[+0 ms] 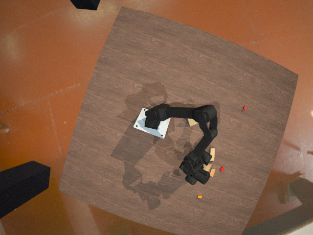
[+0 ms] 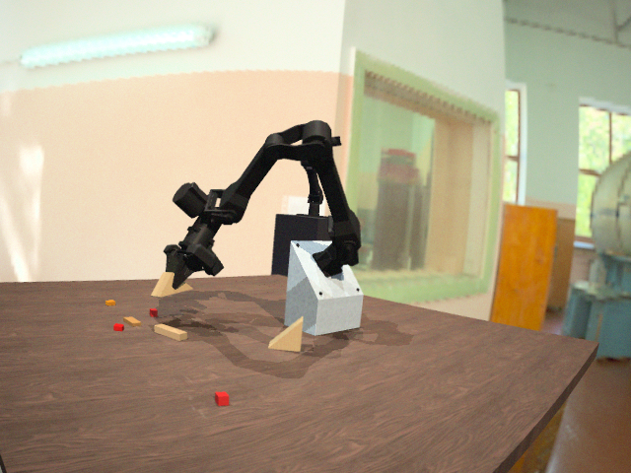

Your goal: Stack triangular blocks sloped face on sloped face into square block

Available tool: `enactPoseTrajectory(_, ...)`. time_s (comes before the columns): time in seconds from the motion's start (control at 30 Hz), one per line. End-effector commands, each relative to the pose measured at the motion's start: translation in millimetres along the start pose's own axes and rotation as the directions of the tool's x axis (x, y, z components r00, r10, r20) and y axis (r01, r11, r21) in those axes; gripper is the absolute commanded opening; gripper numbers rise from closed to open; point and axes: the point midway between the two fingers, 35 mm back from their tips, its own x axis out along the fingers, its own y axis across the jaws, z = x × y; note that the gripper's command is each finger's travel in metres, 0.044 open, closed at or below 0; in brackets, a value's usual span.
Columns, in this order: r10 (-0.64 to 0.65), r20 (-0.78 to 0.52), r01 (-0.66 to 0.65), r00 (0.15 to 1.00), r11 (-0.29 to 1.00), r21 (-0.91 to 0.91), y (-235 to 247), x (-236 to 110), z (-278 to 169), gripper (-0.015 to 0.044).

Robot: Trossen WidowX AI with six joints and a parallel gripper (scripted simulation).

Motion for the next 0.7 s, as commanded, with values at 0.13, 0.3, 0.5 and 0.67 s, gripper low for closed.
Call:
enactPoseTrajectory(0.13, 0.070, 0.096, -0.083, 0.993, 0.987, 0.140, 5.9, 6.2, -9.9, 0.0000)
enactPoseTrajectory(0.3, 0.106, 0.167, -0.142, 0.980, 0.965, 0.220, 5.8, 7.9, -11.9, 0.0000)
enactPoseTrajectory(0.5, 0.141, 0.259, -0.218, 0.956, 0.928, 0.300, 2.2, 7.2, -12.8, 0.0000)
enactPoseTrajectory(0.67, 0.165, 0.338, -0.288, 0.927, 0.890, 0.355, -3.6, 4.4, -12.8, 0.0000)
